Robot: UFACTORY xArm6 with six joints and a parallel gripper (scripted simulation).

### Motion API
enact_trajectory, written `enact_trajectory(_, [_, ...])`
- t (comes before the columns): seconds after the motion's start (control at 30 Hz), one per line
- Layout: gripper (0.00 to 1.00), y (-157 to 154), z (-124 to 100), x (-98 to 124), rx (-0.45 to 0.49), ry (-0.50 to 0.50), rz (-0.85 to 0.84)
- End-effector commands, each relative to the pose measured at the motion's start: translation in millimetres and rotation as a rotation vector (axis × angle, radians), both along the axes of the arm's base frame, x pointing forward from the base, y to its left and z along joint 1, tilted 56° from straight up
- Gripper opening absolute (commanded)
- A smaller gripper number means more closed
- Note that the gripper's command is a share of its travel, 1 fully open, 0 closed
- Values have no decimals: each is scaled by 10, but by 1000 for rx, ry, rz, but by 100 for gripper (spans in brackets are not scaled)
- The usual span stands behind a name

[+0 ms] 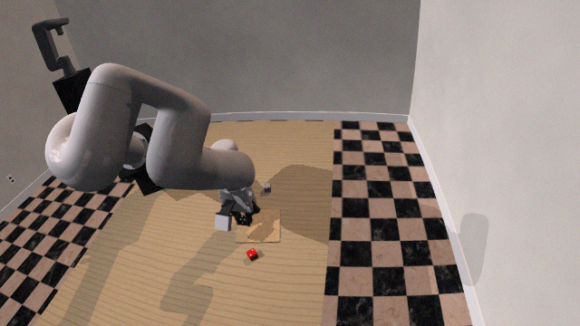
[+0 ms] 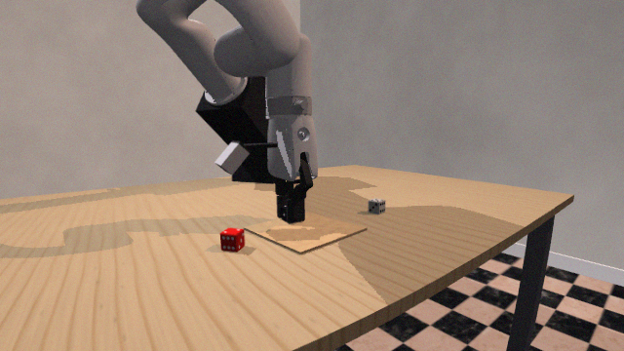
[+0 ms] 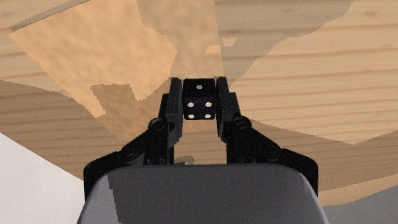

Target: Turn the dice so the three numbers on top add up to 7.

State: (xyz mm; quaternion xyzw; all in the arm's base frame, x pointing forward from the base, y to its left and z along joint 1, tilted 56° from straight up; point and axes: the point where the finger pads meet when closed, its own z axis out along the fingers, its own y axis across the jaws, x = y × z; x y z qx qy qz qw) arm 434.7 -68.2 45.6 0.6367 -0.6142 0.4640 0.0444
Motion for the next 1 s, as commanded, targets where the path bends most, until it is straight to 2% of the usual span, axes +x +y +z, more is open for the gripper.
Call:
enact_trajectory(0.0, [33, 6, 3, 2, 1, -1, 1])
enact_trajectory(0.03, [33, 6, 3, 2, 1, -1, 1])
enact_trajectory(0.07, [37, 6, 3, 2, 1, -1, 1])
enact_trajectory(0.13, [37, 6, 3, 2, 1, -1, 1])
enact_trajectory(0.17, [42, 6, 3, 2, 1, -1, 1])
enact_trajectory(0.63, [42, 19, 15, -9, 1, -1, 1])
enact_trajectory(0.97, [42, 203, 181, -167, 1, -1, 1])
